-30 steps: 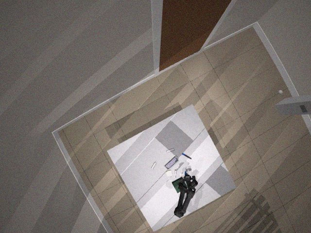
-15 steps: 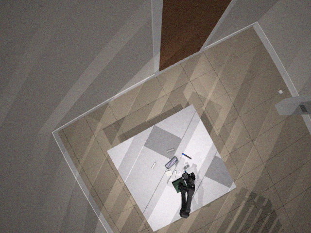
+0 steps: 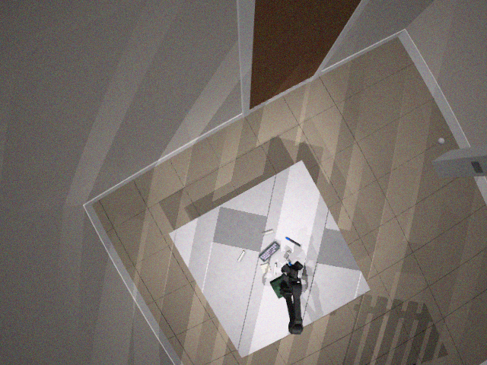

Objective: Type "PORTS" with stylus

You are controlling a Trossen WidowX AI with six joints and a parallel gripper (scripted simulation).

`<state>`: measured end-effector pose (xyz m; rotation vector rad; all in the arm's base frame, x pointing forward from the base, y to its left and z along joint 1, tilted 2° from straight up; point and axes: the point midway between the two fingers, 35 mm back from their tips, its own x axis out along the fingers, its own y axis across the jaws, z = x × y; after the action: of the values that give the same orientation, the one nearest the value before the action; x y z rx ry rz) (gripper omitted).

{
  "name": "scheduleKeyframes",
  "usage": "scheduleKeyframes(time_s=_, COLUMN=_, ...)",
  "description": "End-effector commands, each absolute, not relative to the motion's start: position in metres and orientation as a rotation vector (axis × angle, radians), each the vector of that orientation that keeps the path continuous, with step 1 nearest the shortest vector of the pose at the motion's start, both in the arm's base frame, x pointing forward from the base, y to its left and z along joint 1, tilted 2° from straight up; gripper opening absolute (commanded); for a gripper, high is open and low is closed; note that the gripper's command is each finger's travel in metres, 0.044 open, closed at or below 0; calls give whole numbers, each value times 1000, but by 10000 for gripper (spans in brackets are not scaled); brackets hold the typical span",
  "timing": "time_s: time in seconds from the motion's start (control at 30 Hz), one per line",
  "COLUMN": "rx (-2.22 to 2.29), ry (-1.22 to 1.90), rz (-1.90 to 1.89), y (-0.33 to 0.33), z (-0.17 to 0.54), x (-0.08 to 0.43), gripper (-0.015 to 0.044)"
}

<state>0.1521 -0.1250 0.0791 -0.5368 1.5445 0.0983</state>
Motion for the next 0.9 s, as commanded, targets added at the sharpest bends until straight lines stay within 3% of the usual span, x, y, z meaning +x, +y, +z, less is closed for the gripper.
scheduleKeyframes(time_s=0.0, rx=-634, ry=1577, rz=147, y=-124, z=82, x=161, gripper=0)
scheduleKeyframes(time_s=0.87, rx=-1403, ry=1740, rz=427, y=-97, z=102, x=242, gripper=0)
